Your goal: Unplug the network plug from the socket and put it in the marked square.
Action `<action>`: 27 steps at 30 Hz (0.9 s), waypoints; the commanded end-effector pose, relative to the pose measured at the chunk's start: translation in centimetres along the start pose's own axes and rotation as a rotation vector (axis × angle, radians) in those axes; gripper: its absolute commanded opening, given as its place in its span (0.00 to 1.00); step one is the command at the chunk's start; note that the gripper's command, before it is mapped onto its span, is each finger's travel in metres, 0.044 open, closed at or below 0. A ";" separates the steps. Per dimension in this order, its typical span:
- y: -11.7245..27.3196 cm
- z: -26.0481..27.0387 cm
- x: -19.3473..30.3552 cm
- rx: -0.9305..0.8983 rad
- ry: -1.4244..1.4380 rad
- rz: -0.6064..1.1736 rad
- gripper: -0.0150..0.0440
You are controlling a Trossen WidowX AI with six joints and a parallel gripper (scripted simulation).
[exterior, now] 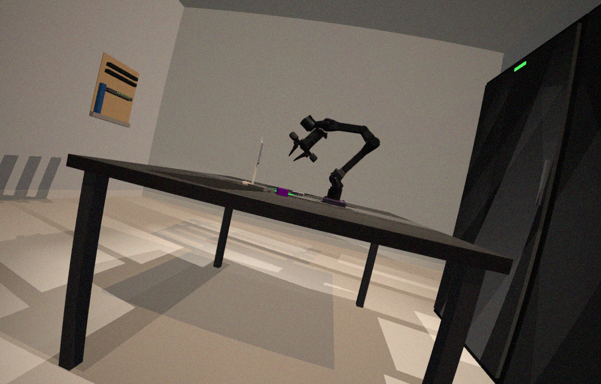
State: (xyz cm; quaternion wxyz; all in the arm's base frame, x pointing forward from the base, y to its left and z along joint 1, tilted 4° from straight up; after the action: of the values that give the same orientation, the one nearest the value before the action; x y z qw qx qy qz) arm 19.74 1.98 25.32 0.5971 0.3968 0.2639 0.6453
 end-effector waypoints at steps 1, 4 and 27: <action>1.2 0.8 0.2 -0.001 0.005 0.004 0.52; 2.0 1.2 0.3 -0.001 0.006 0.004 0.52; 3.9 2.1 0.6 -0.003 0.007 0.005 1.00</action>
State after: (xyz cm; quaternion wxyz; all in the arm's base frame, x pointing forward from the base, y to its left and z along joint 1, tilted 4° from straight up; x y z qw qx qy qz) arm 19.25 1.69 29.72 0.5970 0.3950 0.2627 0.6470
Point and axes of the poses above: the point midway between the two fingers, 35 mm back from their tips, its own y axis back along the fingers, its own z axis across the jaws, x = y × z, the point moved 8 cm from there along y, back along the fingers, and after that the axes turned 14 degrees about -y, right-handed, at the moved point
